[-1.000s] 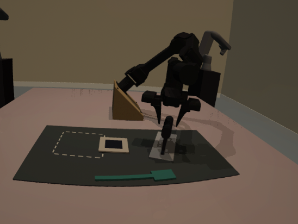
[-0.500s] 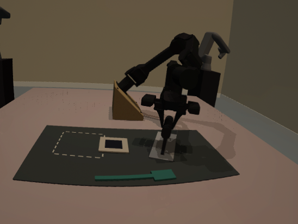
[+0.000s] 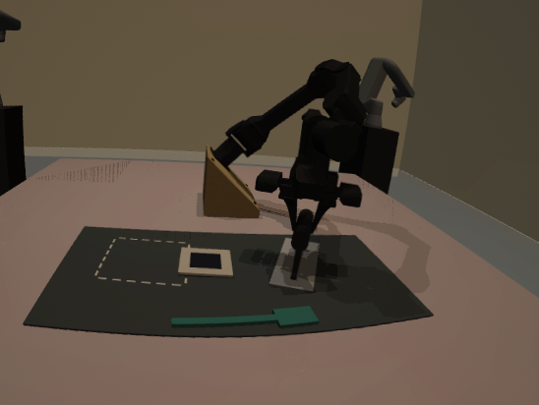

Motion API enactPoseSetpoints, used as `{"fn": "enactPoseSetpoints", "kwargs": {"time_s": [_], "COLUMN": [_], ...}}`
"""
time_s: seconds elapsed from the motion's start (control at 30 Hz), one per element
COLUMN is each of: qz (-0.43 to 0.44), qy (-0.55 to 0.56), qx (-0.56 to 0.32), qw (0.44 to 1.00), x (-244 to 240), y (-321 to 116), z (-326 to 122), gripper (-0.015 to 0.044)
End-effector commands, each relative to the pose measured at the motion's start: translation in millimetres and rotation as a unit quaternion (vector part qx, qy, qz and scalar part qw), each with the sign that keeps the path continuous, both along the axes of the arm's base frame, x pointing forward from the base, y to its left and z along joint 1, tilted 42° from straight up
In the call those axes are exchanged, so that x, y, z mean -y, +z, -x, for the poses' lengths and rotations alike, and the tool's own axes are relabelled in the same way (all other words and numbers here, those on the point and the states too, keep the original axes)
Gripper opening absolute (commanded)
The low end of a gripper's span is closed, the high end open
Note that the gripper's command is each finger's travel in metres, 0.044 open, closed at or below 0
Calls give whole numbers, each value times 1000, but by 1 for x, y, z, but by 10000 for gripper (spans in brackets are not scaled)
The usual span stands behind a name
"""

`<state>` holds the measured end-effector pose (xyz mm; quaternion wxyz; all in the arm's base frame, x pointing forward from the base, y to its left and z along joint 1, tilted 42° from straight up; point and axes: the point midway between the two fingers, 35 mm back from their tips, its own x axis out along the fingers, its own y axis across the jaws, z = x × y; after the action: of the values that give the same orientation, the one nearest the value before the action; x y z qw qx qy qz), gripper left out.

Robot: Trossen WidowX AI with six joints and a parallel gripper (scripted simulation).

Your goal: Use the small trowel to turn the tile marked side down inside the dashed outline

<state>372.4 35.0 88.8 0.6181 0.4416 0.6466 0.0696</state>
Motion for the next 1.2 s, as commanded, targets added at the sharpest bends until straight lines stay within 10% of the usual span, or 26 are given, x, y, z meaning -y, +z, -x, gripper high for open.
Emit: {"fn": "enactPoseSetpoints", "kwargs": {"time_s": [0.0,1.17], "qz": [0,-69], "qy": [0,-331], "qx": [-2,-296], "qw": [1000,893], "x": [0,0], "y": [-1,-1], "z": [1,1], "gripper": [130,130]}}
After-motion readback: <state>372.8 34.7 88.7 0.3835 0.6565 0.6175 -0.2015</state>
